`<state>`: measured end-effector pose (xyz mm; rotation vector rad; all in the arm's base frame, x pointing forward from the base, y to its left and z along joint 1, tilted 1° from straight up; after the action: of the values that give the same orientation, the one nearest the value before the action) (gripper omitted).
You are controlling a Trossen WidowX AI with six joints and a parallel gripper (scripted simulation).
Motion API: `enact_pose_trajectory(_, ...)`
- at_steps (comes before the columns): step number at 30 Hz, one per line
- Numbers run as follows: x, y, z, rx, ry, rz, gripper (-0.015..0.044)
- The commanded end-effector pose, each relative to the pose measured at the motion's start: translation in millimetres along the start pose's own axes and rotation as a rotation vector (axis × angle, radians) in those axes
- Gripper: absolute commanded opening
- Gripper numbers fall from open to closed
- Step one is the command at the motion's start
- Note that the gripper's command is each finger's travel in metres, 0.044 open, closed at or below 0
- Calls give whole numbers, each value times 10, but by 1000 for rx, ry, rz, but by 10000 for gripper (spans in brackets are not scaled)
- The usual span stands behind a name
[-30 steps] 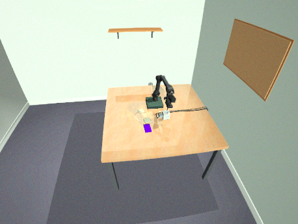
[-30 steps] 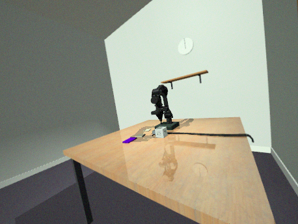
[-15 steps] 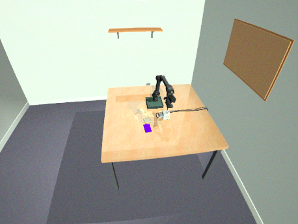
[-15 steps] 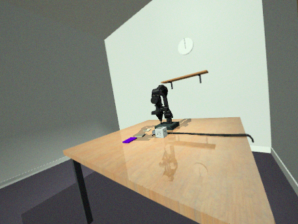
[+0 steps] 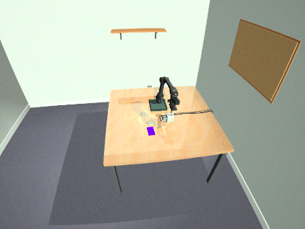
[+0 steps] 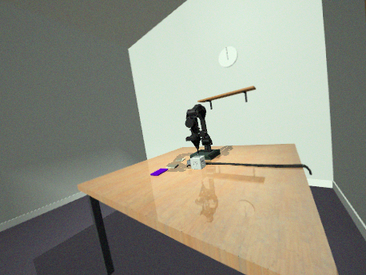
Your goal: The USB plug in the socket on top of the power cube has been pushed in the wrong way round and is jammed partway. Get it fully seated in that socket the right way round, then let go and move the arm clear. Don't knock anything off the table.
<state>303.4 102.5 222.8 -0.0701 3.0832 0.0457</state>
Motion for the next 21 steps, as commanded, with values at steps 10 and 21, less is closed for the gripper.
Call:
enact_pose_trajectory(10, -2, 4, 18, -13, 2, 3, 0)
enact_pose_trajectory(21, -4, 4, 31, -20, 2, 4, 0)
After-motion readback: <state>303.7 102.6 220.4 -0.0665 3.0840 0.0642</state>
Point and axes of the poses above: the point midway between the two fingers, 35 mm back from their tips, its own z axis out along the fingers, its own x axis across the jaws, y = z × x, the point moved 8 cm from there along -z, back along the fingers, and after that the axes turned 4 degrees about z, right-handed, at the moved point
